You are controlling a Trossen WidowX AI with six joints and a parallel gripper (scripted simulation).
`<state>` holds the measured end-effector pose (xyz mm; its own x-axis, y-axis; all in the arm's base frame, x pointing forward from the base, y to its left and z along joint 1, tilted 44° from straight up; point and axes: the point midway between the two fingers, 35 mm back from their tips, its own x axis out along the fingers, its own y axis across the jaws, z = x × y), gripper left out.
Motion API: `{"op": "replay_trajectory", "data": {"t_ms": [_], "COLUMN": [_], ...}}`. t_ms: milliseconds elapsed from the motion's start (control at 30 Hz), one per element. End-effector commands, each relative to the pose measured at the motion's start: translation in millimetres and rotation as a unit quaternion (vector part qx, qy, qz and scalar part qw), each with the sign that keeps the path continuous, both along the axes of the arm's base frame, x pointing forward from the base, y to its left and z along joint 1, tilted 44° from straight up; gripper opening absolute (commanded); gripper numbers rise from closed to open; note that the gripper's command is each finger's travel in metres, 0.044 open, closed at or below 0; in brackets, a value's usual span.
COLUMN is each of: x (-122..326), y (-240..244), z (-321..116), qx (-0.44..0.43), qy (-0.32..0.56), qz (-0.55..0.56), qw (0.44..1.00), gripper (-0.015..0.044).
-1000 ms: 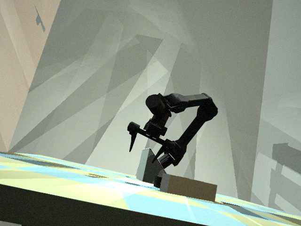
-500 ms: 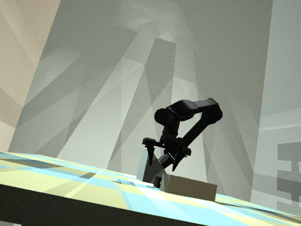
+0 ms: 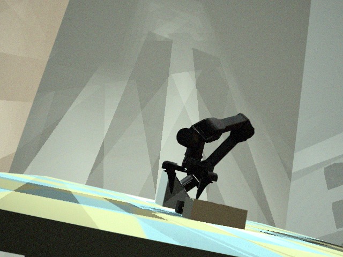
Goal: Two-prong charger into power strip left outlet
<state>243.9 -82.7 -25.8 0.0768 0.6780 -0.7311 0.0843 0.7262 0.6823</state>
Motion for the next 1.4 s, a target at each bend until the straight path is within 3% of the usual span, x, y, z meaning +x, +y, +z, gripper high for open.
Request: {"op": "replay_trajectory", "data": {"t_ms": [0, 1033, 1367], "x": [-1.2, 3.9, 6.0], "y": [5.8, 34.1, 31.6], "z": [-4.9, -34.3, -32.4], "qx": [0.005, 0.006, 0.002], "qy": [0.005, 0.004, 0.000], "qz": [-0.001, -0.001, 0.001], "qw": [1.000, 1.000, 1.000], "gripper": [0.0440, 0.0440, 0.0177]}}
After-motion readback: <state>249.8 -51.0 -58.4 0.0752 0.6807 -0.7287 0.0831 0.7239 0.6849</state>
